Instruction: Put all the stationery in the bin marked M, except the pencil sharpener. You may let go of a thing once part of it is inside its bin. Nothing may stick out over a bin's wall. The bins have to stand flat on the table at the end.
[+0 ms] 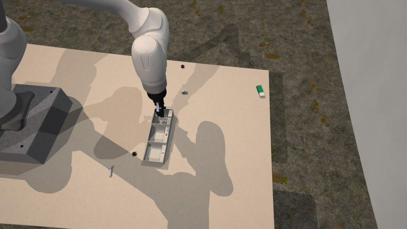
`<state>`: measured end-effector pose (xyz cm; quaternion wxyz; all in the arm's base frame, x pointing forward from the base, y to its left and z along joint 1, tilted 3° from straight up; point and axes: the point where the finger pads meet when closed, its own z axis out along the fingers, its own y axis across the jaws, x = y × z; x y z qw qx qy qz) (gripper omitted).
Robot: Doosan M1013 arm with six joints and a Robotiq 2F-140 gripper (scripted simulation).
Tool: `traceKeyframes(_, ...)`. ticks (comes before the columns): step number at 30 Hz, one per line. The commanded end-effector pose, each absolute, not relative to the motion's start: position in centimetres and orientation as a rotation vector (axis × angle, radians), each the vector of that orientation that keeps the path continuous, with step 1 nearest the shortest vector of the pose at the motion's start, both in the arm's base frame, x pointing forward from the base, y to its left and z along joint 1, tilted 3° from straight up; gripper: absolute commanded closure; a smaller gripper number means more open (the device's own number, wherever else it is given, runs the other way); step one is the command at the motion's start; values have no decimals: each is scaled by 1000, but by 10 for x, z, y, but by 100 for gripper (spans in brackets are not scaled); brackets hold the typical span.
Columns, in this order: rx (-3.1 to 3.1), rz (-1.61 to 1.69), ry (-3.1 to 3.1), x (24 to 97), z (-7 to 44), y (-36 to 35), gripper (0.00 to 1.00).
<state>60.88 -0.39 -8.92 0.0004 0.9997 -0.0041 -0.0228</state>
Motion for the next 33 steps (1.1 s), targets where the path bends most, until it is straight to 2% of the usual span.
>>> traceKeyframes(1,3144,-77,-21,607,-92,-2,85)
traceKeyframes(33,3144,-77,-21,607,-93,-2,85)
